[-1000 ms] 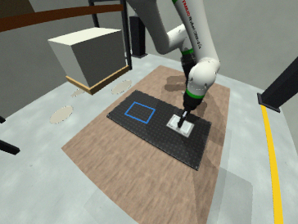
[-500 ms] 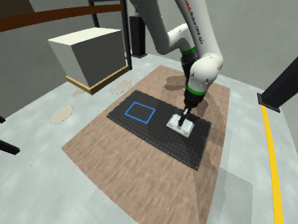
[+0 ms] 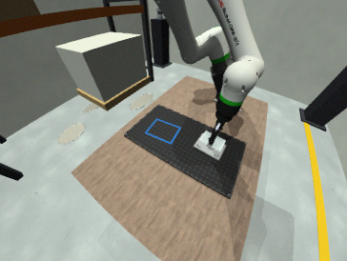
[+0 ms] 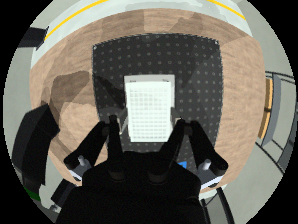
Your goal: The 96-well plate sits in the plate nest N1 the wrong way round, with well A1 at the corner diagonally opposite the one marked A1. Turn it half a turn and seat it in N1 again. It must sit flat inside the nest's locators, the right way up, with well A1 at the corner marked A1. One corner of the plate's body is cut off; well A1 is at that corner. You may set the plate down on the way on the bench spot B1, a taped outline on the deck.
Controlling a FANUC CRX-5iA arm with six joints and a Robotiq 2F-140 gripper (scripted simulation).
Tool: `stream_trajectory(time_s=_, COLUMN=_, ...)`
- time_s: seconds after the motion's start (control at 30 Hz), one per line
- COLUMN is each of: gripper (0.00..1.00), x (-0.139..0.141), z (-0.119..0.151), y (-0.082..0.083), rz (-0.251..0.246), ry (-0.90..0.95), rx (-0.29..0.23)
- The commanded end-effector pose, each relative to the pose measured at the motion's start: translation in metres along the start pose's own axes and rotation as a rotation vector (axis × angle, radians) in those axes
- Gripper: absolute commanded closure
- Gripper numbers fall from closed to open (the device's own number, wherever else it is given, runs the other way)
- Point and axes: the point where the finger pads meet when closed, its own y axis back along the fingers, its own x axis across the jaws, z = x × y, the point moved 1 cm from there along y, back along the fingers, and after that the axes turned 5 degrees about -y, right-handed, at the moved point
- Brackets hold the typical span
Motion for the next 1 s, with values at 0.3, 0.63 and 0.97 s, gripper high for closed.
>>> stream_trajectory(time_s=0.3, gripper=1.00, x=0.000, z=0.000, y=0.019, rz=0.000, ry=0.000, rx=0.000)
stream_trajectory(time_s=0.63, gripper=1.00, x=0.000, z=0.000, y=0.020, rz=0.000, ry=0.000, rx=0.000)
stream_trajectory(time_s=0.97, gripper=1.00, x=0.000, z=0.000, y=0.020, rz=0.000, ry=0.000, rx=0.000)
